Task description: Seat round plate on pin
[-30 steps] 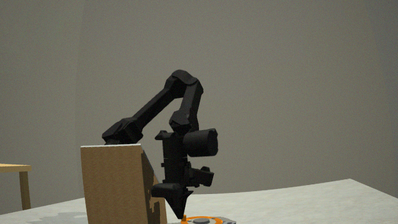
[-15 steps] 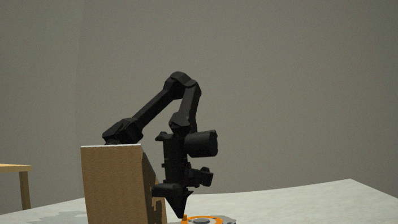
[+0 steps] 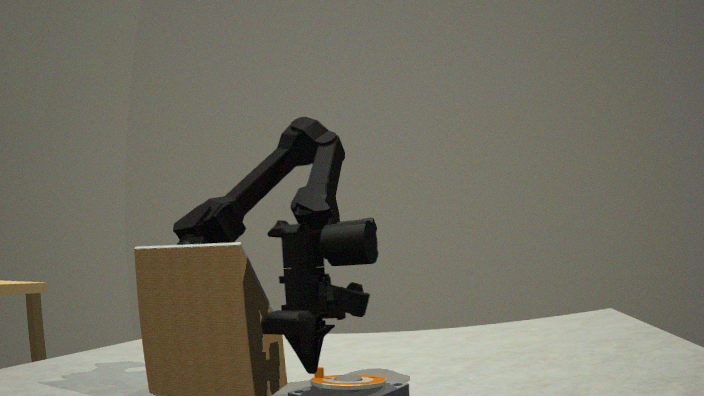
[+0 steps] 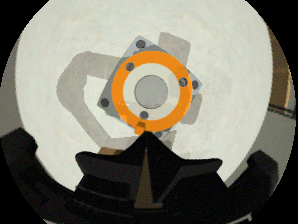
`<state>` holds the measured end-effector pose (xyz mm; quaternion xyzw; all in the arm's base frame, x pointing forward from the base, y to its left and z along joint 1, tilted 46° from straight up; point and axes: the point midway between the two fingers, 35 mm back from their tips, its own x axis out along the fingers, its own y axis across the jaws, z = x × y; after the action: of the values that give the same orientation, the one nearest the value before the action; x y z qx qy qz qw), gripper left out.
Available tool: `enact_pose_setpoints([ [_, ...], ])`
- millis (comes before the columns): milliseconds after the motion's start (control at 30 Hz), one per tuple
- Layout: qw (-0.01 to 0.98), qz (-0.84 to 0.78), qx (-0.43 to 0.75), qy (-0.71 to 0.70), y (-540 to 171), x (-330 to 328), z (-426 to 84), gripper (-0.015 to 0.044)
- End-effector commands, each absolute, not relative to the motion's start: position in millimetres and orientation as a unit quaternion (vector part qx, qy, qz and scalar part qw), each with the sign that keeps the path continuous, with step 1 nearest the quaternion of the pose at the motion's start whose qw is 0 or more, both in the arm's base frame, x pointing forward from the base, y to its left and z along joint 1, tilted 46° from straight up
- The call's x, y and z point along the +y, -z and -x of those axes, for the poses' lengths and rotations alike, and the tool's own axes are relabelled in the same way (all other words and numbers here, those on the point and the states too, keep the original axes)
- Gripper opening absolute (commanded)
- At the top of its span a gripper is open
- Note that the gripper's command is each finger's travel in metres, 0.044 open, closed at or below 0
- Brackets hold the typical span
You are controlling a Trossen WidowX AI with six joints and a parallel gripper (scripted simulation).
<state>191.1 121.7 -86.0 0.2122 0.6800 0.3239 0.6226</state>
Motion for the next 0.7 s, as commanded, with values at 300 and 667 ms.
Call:
enact_pose_setpoints([
  [300, 0.619, -0.215, 0.678, -0.332, 79, 131, -191, 0.0],
  [667, 0.621, -0.213, 0.678, -0.33, 59, 110, -196, 0.0],
])
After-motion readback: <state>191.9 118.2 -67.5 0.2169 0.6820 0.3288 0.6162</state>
